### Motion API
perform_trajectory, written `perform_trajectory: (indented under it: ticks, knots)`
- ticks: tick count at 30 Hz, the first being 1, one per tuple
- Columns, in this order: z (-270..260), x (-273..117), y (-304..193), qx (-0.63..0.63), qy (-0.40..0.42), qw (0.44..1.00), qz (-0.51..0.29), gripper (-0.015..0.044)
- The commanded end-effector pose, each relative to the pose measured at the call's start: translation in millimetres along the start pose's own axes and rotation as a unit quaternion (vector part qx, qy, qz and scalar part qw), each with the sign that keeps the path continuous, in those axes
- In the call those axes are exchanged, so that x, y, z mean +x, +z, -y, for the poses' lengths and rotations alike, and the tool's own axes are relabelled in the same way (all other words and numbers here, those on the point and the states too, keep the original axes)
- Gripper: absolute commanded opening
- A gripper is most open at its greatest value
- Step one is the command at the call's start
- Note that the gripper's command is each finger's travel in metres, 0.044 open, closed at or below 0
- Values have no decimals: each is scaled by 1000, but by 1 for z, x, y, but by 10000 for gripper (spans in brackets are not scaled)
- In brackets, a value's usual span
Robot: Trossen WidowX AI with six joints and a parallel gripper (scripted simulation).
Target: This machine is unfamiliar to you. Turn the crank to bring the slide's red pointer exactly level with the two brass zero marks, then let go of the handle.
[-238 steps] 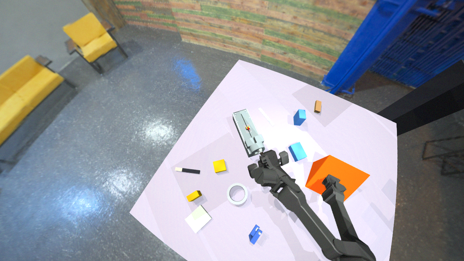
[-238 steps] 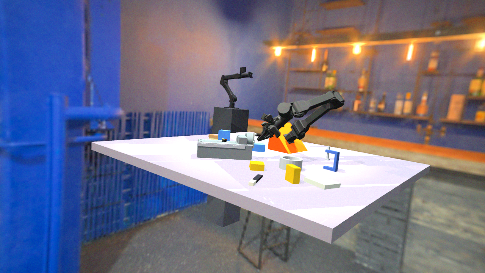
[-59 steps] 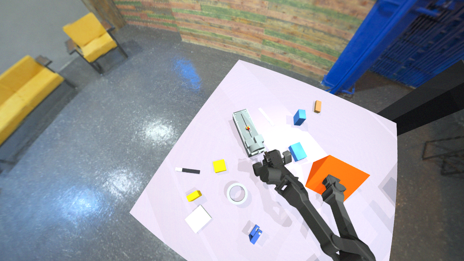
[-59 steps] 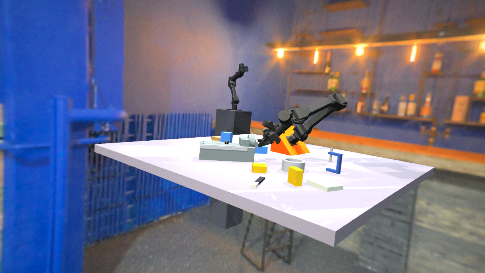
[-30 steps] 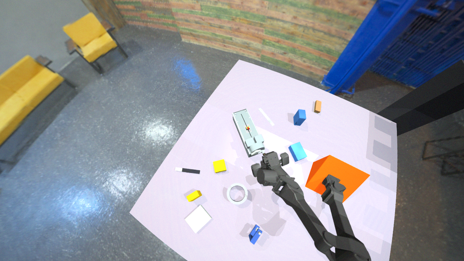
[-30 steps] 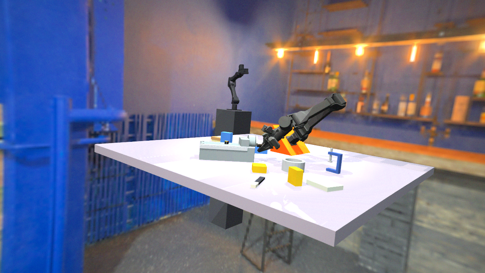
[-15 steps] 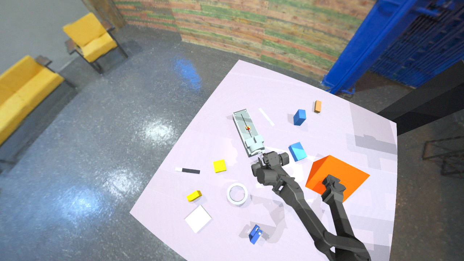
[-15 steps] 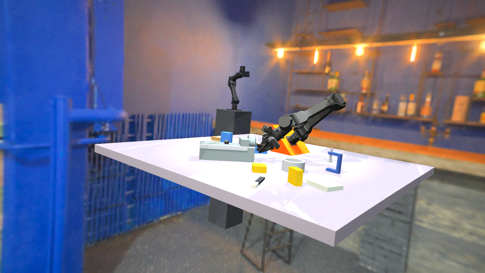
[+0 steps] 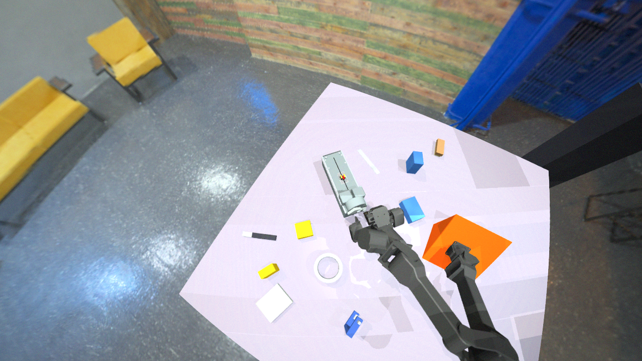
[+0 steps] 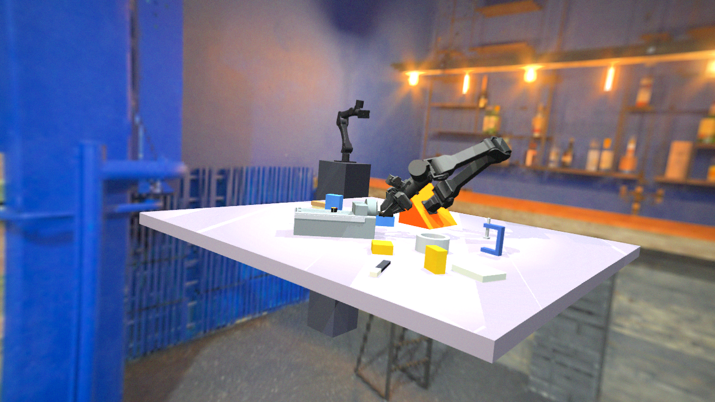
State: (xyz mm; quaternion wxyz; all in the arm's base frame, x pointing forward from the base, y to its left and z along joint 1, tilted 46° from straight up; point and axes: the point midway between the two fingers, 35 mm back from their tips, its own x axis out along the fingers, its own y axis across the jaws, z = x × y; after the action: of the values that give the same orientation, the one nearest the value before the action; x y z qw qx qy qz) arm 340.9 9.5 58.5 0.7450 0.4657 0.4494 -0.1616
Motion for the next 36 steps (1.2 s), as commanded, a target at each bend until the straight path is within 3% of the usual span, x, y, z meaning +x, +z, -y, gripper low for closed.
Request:
perform_trajectory:
  ticks: [1, 20, 36]
  knots:
    - [-4, -14, 12, -2, 8, 1000, 4, 440]
    - [0, -86, 88, 0, 0, 1000, 4, 440]
    - [-14, -35, 142, -112, 120, 986, -39, 440]
